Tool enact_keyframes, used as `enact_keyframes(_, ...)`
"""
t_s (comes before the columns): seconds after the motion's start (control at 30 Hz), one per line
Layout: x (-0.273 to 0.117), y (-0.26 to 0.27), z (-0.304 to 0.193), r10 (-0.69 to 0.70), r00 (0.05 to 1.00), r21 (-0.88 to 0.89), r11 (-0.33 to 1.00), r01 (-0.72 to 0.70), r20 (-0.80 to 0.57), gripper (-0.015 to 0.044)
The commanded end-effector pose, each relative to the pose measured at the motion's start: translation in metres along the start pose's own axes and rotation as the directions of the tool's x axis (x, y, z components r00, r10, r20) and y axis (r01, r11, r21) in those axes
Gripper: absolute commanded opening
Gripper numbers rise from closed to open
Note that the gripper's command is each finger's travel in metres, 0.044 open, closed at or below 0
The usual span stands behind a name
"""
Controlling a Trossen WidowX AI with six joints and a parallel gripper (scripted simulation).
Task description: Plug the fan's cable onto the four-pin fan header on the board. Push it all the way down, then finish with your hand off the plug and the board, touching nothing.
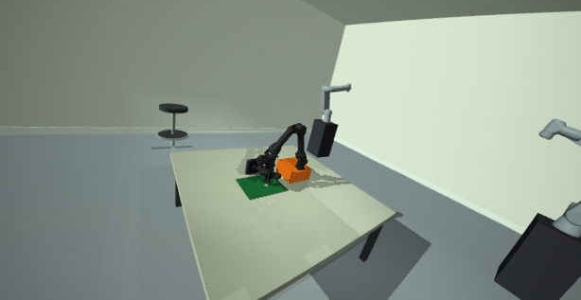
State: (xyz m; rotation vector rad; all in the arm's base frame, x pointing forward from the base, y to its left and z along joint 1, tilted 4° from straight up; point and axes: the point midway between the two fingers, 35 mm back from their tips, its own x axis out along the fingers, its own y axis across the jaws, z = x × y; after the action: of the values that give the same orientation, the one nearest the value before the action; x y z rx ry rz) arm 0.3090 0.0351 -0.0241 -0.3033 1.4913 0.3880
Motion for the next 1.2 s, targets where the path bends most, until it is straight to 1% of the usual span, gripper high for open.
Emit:
enact_keyframes(0.0,0.005,0.001,0.0,0.007,1.0,0.002,1.0,-0.007,-0.002,0.0)
enact_keyframes(0.53,0.009,0.001,0.0,0.007,1.0,0.002,1.0,-0.007,-0.002,0.0)
enact_keyframes(0.57,0.004,0.0,0.0,0.001,1.0,0.001,1.0,-0.001,0.001,0.0026)
enact_keyframes(0.87,0.004,0.0,0.0,0.001,1.0,0.001,1.0,-0.001,0.001,0.026)
enact_keyframes(0.97,0.001,0.0,0.0,0.001,1.0,0.001,1.0,-0.001,0.001,0.026)
enact_keyframes(1.1,-0.048,-0.001,0.001,0.006,1.0,0.002,1.0,-0.006,-0.001,0.026)
enact_keyframes(1.17,-0.051,-0.001,0.0,0.006,1.0,0.002,1.0,-0.006,-0.001,0.026)
